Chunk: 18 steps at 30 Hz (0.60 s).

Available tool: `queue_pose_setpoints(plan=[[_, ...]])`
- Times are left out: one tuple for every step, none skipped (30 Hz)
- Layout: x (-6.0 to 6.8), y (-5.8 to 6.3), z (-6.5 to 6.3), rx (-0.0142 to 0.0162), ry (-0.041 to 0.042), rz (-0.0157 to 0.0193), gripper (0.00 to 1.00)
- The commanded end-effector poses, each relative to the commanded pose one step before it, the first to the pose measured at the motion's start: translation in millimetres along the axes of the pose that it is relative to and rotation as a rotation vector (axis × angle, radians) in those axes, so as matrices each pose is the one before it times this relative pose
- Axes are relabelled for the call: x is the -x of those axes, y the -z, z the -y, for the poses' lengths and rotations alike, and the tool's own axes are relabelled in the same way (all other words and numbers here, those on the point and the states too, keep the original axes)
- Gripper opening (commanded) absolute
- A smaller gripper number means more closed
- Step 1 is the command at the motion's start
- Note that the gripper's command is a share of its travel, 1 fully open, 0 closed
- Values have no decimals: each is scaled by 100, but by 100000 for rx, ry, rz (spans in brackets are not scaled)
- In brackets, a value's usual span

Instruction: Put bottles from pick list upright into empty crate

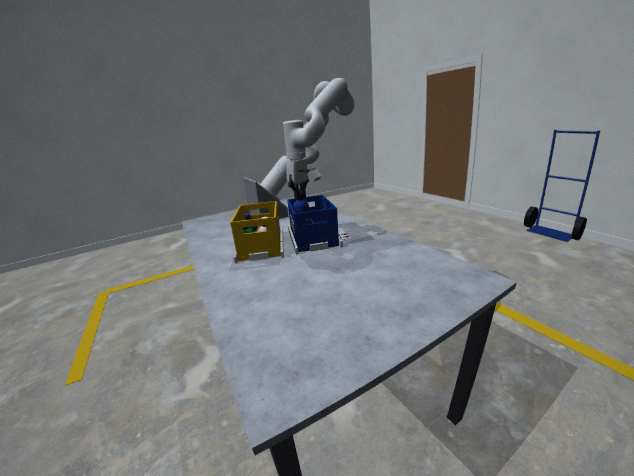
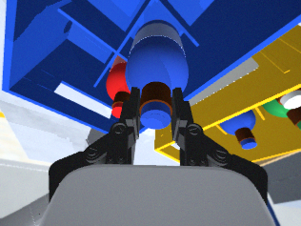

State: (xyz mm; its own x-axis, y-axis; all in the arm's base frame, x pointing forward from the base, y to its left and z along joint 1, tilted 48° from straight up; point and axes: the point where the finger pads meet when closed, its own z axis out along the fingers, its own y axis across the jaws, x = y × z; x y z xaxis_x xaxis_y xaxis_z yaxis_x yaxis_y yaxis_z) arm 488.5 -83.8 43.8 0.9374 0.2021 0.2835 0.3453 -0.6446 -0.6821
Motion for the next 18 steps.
queue_pose_setpoints(plan=[[-58, -360, -39, 129, 62, -127, 0], [1, -100, 0, 0, 0, 0, 0], [0, -100, 0, 0, 0, 0, 0], [-1, -100, 0, 0, 0, 0, 0], [-1, -100, 0, 0, 0, 0, 0], [0, -100, 0, 0, 0, 0, 0], [0, -100, 0, 0, 0, 0, 0], [1, -100, 0, 0, 0, 0, 0], [0, -100, 0, 0, 0, 0, 0], [0, 0, 0, 0, 0, 0, 0], [0, 0, 0, 0, 0, 0, 0], [-1, -94, -1, 0, -2, 4, 0], [0, -99, 0, 0, 0, 1, 0], [0, -99, 0, 0, 0, 1, 0], [0, -99, 0, 0, 0, 1, 0], [0, -109, 1, -1, 3, -7, 0], [1, -100, 0, 0, 0, 0, 0], [1, -100, 0, 0, 0, 0, 0]])
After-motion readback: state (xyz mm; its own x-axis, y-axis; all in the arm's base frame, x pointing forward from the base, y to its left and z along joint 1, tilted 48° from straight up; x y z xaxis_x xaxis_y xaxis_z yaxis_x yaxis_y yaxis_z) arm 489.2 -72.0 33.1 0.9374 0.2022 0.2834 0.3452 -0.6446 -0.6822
